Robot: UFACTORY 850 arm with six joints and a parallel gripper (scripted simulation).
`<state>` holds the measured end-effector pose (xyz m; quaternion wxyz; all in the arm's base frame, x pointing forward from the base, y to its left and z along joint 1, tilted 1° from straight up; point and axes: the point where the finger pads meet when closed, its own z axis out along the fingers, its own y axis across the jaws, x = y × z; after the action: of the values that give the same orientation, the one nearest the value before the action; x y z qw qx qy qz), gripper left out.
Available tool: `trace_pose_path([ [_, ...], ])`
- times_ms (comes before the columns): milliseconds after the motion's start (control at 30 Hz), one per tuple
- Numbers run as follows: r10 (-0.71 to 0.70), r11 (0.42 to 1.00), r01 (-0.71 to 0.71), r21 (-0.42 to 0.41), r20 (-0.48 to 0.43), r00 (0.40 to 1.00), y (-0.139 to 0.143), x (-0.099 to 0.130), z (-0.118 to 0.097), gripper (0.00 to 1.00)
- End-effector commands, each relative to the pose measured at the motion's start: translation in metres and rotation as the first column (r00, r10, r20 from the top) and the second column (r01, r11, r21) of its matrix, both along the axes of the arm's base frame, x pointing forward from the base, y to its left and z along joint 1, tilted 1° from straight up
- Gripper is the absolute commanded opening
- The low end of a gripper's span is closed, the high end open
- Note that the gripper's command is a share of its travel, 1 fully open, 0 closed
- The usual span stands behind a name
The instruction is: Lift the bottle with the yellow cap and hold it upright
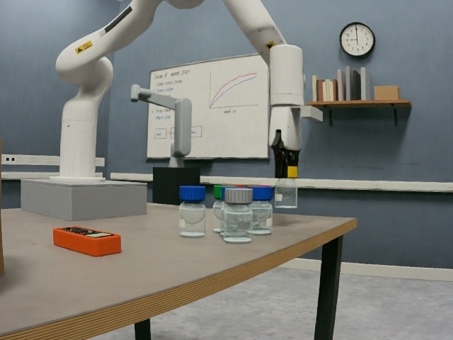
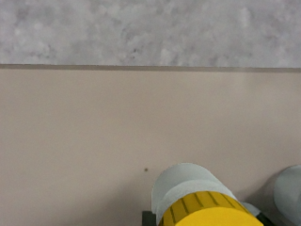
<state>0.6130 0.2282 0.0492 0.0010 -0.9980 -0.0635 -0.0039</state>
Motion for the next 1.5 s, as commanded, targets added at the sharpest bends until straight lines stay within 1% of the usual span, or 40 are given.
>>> trace_pose_path([
  [0,0.000,1.000,0.000,0.001,0.002,1.000,0.0004,0.0010,0.0067,0.00],
  [433,0.000,1.000,0.000,0.001,0.002,1.000,0.0003,0.0009,0.0134,0.00],
  [1467,0.000,1.000,0.000,0.001,0.002,1.000,0.0003,0.0009,0.0123,0.00],
])
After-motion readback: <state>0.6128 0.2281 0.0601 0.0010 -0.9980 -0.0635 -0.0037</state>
